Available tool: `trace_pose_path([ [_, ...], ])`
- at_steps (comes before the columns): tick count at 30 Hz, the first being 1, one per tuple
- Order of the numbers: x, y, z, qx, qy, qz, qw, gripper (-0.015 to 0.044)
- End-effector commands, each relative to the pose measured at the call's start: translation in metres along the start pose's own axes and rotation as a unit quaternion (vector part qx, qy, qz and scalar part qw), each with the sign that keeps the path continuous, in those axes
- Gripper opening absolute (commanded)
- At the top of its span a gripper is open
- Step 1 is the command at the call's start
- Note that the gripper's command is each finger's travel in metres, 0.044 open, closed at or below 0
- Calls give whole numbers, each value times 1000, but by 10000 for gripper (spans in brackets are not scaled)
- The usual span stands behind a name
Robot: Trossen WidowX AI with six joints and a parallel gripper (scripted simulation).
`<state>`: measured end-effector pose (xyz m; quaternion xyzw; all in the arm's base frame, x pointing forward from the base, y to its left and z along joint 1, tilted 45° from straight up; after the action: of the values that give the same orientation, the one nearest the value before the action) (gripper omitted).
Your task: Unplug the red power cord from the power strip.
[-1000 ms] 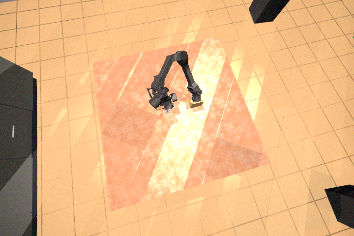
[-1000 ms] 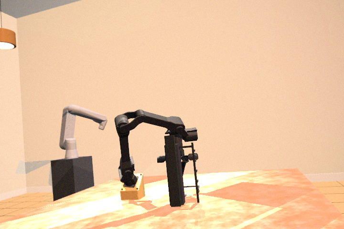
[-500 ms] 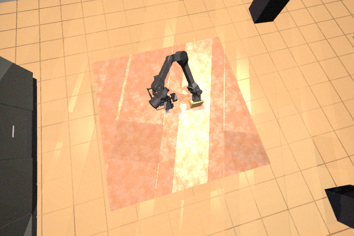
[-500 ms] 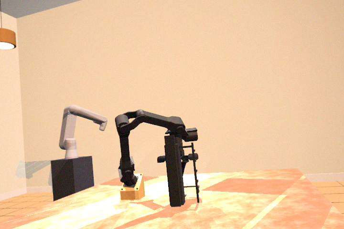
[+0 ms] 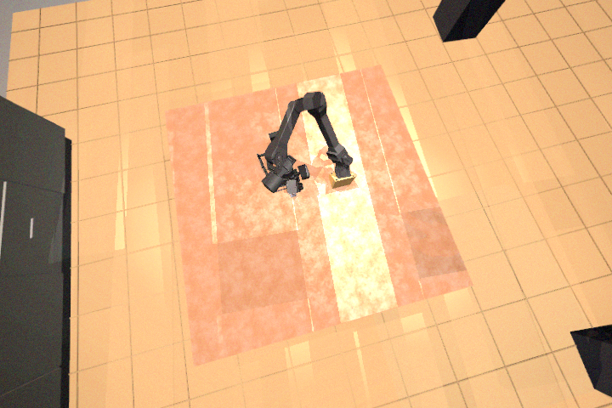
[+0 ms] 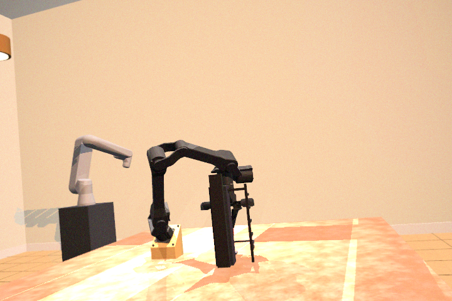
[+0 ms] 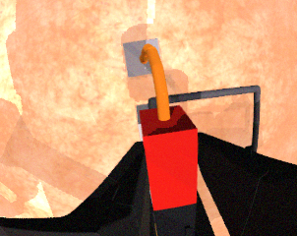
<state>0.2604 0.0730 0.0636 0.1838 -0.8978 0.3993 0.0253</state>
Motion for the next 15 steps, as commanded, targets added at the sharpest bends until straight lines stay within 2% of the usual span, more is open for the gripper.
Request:
trace_pose_path([
  [1, -4, 28, -7, -24, -8, -12, 1000, 0],
  [4, -5, 32, -8, -24, -8, -12, 1000, 0],
  [15, -3, 23, -4, -20, -9, -13, 1000, 289],
])
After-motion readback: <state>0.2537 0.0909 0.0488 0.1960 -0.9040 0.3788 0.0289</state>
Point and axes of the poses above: the point midway between the two fingers, 35 mm back from their tips, its own z axis out along the fingers, its own x axis across the jaws, y = z × x, the point moved 2 cm from there along -z, back along the fingers, and after that the axes turned 12 degrees about -z, right-handed, at the moved point
